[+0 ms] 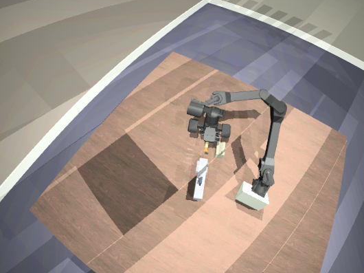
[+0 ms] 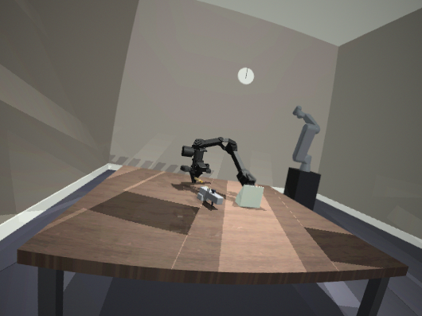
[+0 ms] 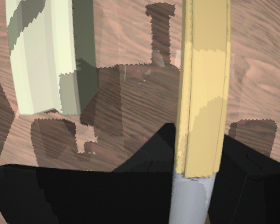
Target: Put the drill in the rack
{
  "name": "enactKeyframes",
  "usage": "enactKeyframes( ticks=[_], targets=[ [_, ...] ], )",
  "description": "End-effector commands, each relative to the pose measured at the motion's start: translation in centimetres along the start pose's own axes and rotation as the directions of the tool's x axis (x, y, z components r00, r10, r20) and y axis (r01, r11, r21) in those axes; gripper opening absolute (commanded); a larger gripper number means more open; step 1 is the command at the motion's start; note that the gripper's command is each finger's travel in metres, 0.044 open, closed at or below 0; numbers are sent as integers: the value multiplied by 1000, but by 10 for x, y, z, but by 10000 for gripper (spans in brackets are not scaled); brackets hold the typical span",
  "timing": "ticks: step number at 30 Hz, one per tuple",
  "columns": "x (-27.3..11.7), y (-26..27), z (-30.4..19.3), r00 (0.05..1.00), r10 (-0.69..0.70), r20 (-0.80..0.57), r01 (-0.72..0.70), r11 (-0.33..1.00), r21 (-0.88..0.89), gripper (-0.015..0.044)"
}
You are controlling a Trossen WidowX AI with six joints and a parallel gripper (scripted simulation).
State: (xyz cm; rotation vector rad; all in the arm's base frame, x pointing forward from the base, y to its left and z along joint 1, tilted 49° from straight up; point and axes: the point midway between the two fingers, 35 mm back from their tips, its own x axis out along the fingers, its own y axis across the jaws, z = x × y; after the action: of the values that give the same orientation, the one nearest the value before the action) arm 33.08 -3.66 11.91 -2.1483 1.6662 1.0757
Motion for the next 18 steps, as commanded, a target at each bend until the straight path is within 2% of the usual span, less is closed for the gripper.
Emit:
enactKeyframes(
  ticks=[1,18],
  targets=[
    [-3,-1,0,1000,-3,4,3,1000,5,0],
    [-3,23,-6,1000,-2,4,2,1000,4,0]
  ],
)
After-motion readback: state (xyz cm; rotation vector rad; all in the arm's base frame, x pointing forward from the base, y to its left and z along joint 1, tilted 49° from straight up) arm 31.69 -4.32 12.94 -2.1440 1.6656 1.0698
